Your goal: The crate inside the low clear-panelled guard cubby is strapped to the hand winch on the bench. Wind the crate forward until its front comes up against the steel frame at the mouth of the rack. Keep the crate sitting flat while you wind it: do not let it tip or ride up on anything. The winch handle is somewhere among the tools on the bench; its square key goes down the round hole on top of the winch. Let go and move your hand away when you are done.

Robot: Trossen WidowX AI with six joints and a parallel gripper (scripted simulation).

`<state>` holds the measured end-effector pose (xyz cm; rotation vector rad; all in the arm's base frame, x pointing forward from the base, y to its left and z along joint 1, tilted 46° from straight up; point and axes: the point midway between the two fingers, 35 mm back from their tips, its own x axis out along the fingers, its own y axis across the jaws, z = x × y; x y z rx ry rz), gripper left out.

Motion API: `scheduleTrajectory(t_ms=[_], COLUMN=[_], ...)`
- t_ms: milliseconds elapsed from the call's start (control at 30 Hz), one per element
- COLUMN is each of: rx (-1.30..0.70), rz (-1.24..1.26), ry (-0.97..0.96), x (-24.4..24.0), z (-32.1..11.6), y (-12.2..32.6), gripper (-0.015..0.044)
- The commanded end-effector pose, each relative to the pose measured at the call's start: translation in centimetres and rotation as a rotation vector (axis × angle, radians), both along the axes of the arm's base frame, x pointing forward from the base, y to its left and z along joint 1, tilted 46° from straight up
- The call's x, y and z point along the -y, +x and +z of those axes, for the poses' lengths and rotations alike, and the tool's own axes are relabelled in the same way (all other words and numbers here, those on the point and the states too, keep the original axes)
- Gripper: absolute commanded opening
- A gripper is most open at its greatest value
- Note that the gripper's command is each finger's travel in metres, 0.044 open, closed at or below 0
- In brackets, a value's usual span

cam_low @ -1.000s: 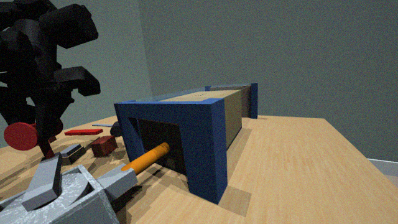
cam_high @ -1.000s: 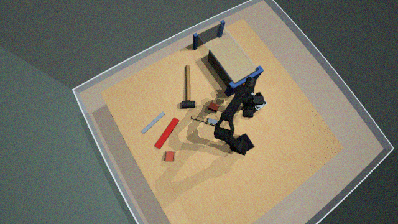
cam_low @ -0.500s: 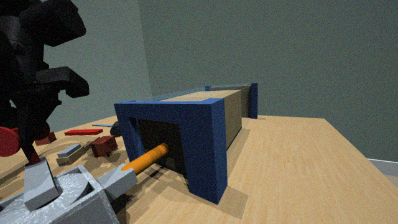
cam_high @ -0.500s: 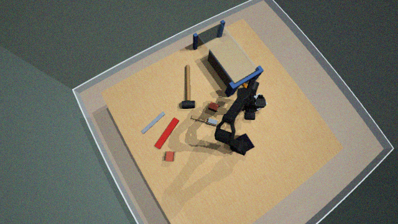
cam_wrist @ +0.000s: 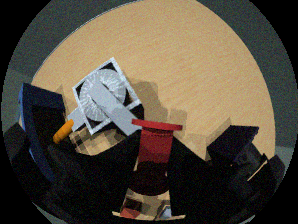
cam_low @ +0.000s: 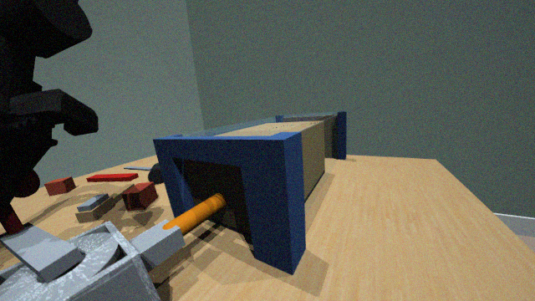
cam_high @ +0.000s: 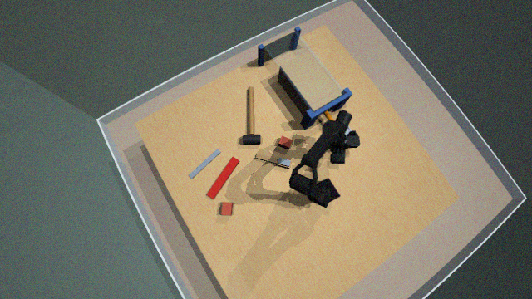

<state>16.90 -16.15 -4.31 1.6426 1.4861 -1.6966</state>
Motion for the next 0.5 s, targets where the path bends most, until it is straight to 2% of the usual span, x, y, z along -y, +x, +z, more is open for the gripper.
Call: scheduleTrajectory(t_ms=[0, 467], rx=[-0.028, -0.028], rz=[0.01, 0.01], ry=[-0.015, -0.016], x=[0.4, 1.2], z=[-0.5, -1.1], y=[-1.2, -2.6], gripper=[0.0, 0.0])
